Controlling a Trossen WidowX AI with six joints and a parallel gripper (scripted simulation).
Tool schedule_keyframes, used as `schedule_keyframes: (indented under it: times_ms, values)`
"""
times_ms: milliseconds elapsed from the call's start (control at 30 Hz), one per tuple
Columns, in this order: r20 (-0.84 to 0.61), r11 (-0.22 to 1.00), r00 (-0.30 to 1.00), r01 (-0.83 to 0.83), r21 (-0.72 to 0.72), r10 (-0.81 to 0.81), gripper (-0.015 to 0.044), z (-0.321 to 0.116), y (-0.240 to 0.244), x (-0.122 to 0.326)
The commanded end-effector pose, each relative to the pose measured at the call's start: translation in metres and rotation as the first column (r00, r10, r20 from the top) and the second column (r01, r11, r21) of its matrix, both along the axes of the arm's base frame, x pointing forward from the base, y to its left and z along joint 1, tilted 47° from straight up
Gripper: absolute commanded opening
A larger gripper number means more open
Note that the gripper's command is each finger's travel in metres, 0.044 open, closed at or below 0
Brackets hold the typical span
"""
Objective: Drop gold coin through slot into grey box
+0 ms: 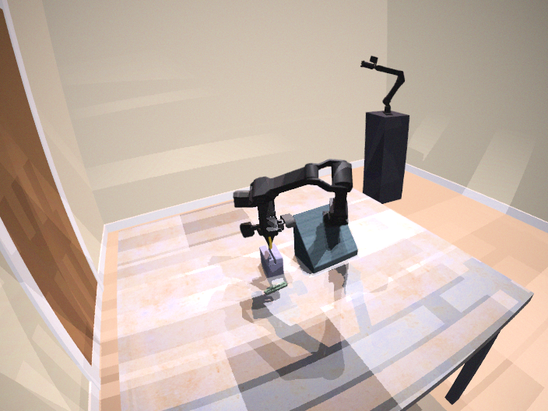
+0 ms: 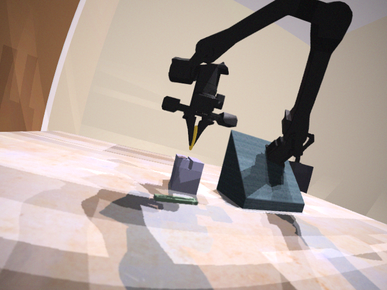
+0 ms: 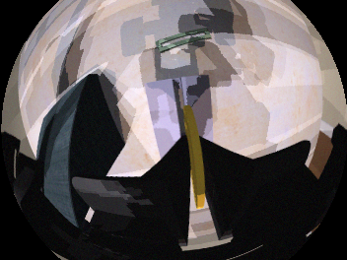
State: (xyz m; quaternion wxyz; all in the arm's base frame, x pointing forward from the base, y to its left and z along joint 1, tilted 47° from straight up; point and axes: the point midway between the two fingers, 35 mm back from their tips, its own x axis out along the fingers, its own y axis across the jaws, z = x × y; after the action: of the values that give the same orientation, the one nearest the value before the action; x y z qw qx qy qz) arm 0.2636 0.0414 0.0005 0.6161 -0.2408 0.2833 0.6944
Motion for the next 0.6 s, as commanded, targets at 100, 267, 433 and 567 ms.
schedule_keyframes:
  times_ms: [100, 267, 433, 567]
  values:
    - [0.004, 1.000, 1.000, -0.006, -0.001, 0.006, 0.0000, -0.0028, -0.0021, -0.0033]
    - [0.002, 1.000, 1.000, -0.002, 0.002, 0.002, 0.0000, -0.0014, -0.0011, -0.0015]
    - [0.002, 1.000, 1.000, -0.002, 0.002, 0.002, 0.0000, -0.0014, -0.0011, -0.0015]
    - [0.002, 1.000, 1.000, -0.002, 0.002, 0.002, 0.0000, -0.0027, 0.0007, -0.0018]
